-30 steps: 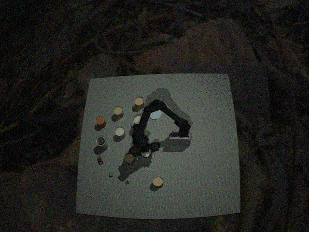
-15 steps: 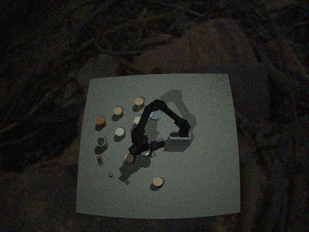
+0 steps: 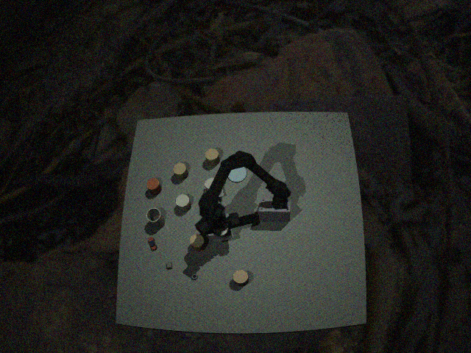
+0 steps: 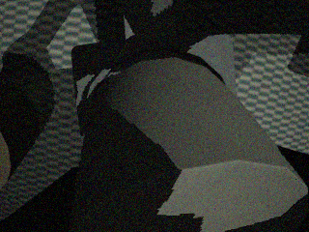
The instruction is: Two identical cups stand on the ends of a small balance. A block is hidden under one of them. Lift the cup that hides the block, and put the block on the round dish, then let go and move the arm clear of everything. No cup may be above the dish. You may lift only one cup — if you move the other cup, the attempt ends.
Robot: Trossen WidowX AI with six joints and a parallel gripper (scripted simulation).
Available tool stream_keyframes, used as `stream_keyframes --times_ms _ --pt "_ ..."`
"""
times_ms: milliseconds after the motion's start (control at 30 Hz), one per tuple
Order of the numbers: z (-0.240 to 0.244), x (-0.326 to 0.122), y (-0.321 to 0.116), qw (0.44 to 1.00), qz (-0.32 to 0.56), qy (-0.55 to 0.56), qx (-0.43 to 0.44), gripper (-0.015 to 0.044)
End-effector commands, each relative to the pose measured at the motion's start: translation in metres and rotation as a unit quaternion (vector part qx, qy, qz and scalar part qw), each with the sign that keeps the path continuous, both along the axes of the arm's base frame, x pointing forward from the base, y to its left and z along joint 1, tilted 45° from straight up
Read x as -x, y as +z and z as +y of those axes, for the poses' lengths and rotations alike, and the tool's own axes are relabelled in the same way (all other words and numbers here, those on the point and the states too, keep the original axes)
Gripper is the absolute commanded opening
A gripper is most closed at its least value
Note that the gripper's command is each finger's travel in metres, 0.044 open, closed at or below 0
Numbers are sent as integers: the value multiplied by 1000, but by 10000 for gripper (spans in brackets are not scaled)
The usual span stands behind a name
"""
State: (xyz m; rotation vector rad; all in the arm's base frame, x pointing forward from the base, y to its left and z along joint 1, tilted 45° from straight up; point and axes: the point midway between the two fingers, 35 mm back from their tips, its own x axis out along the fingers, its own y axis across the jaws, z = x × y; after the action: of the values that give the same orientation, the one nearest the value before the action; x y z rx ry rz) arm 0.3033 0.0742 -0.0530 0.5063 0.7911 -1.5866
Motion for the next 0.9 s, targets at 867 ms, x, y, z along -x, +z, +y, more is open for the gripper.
stream_keyframes --times_ms 867 --pt "34 -4 28 1000 -7 1 -10 0"
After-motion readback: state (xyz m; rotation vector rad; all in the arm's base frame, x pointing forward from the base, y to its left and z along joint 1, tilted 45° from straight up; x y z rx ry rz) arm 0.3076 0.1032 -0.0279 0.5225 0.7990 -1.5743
